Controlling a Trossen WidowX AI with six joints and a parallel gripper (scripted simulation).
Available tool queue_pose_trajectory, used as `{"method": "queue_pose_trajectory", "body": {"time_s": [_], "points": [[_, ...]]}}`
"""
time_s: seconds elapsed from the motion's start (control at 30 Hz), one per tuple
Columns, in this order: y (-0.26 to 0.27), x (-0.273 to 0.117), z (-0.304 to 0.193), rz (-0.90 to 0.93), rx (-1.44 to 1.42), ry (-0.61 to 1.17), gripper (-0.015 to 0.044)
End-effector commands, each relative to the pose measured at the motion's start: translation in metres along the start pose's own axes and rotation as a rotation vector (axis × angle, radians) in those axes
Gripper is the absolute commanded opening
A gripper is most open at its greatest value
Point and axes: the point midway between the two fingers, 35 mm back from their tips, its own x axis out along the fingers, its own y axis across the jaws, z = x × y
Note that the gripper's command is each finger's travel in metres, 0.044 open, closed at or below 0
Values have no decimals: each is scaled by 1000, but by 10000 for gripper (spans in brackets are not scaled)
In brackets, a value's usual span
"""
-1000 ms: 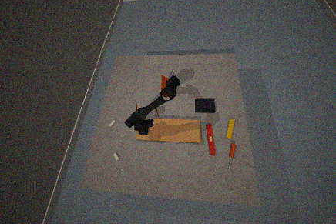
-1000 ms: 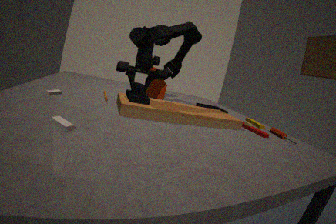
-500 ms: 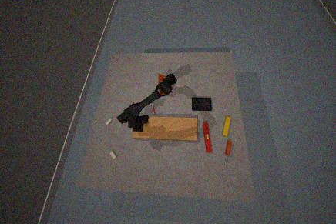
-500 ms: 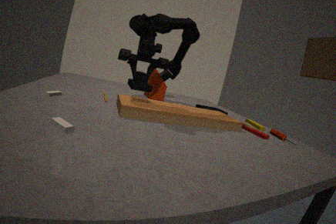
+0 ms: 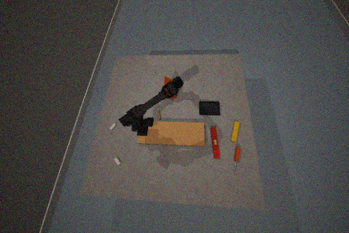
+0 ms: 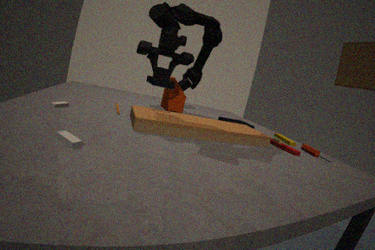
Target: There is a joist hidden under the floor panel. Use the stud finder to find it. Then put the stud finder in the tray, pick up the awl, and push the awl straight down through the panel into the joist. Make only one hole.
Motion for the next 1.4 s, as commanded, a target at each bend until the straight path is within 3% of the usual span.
{"method": "queue_pose_trajectory", "body": {"time_s": [0.0,0.67,1.37], "points": [[22,-4,12,-7,-60,-2,0],[168,-1,40,7,-387,15,0],[316,4,10,76,-734,18,0]]}}
